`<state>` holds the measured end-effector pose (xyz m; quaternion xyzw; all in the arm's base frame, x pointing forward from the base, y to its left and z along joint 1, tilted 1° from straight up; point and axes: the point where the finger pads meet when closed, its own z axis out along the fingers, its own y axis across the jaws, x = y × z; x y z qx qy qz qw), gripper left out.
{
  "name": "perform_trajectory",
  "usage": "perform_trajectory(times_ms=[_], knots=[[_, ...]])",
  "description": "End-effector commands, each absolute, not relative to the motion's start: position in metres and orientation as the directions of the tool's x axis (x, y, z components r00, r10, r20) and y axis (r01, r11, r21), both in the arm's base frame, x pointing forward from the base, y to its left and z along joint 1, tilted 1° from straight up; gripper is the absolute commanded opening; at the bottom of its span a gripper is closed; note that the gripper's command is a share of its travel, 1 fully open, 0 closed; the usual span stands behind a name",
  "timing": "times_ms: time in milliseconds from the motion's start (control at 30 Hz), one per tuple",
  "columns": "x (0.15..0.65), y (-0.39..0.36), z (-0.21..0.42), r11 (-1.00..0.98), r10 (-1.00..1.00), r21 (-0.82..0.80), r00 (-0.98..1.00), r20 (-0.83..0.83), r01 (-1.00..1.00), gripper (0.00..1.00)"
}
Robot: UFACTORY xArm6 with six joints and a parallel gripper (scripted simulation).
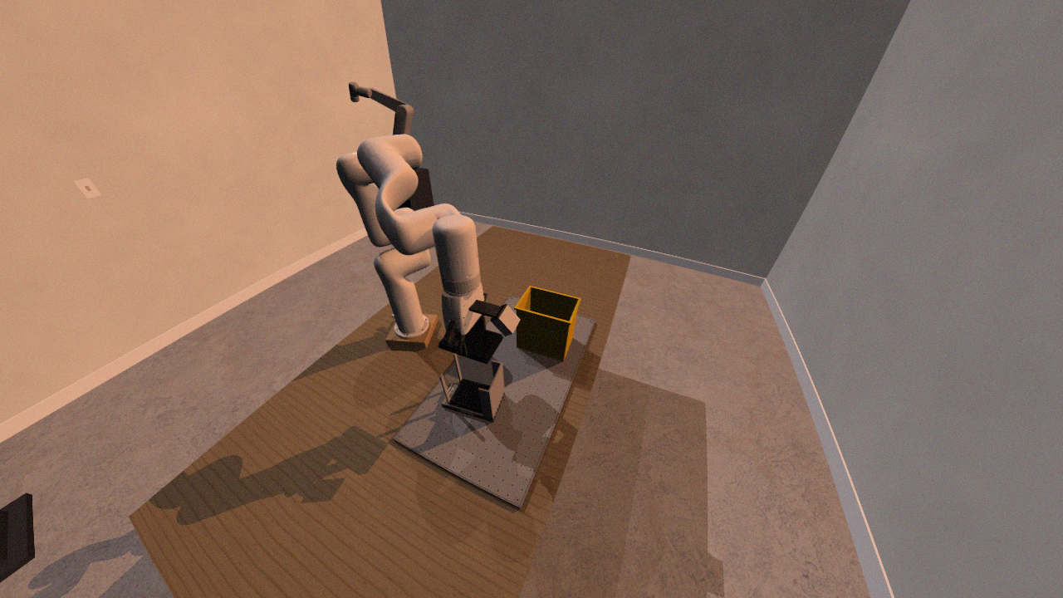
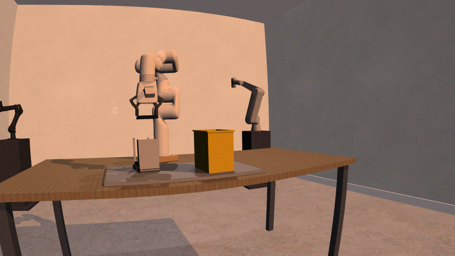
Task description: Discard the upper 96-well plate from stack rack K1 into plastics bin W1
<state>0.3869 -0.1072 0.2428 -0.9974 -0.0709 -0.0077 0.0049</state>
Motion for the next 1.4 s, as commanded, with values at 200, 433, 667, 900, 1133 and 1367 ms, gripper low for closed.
perform_trajectory(times_ms=[200,433,667,900,1133,1367], knots=[[0.395,-0.076,0.243,-0.993,0.121,-0.004,0.993,0.019,0.121,0.00],[0.400,-0.053,0.242,-0.993,0.121,-0.004,0.993,0.019,0.121,0.00],[0.404,-0.037,0.241,-0.993,0.121,-0.004,0.993,0.019,0.121,0.00],[0.409,-0.014,0.240,-0.993,0.121,-0.005,0.993,0.019,0.121,0.00],[0.412,0.003,0.239,-0.993,0.121,-0.005,0.993,0.019,0.121,0.00],[0.417,0.025,0.238,-0.993,0.121,-0.005,0.993,0.019,0.121,0.00]])
